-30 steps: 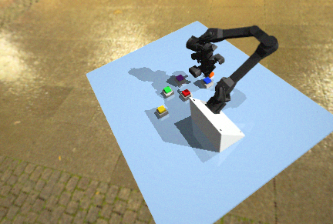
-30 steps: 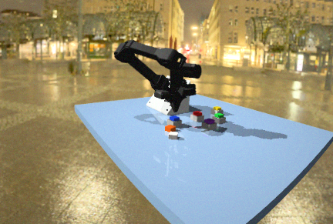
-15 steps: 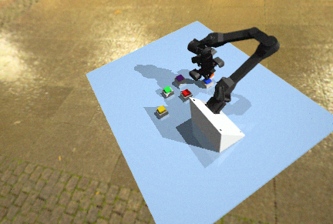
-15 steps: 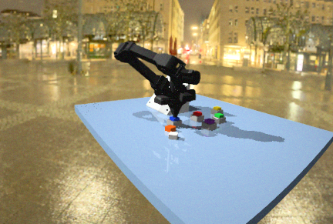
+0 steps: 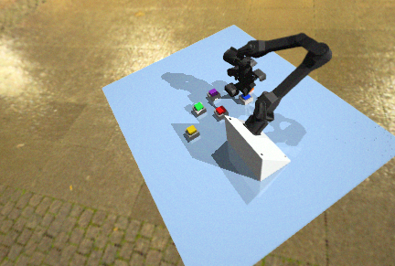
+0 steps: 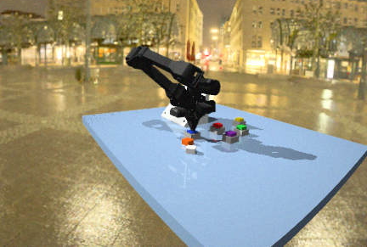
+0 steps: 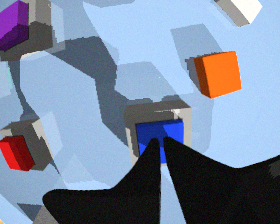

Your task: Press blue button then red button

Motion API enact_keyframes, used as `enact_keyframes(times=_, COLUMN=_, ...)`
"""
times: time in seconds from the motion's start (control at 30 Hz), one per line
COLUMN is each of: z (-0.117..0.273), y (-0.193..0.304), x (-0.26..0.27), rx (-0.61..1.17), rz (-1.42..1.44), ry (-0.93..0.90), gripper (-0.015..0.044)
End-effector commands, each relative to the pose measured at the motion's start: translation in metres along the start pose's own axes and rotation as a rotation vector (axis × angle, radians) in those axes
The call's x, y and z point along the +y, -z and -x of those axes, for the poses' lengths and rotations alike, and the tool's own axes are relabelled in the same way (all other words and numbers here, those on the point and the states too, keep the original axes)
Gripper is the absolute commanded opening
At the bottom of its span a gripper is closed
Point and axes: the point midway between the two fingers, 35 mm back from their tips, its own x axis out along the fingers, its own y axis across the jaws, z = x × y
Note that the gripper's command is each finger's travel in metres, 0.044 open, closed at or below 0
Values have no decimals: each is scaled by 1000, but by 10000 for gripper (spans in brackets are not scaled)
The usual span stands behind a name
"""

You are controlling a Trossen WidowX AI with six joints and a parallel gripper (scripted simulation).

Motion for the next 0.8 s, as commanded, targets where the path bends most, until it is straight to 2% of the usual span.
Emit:
enact_keyframes(times=0.0, z=-1, y=2, x=-1, rx=5, rz=8, ry=8, gripper=20)
enact_keyframes(times=0.13, z=-1, y=2, x=-1, rx=5, rz=8, ry=8, gripper=20)
enact_keyframes(times=0.3, z=31, y=2, x=0, rx=6, rz=8, ry=6, gripper=20)
enact_keyframes(times=0.43, z=35, y=2, x=0, rx=6, rz=9, ry=6, gripper=20)
enact_keyframes(times=0.63, z=92, y=1, x=1, rx=7, rz=10, ry=4, gripper=20)
enact_keyframes(times=0.77, z=94, y=1, x=1, rx=7, rz=10, ry=5, gripper=20)
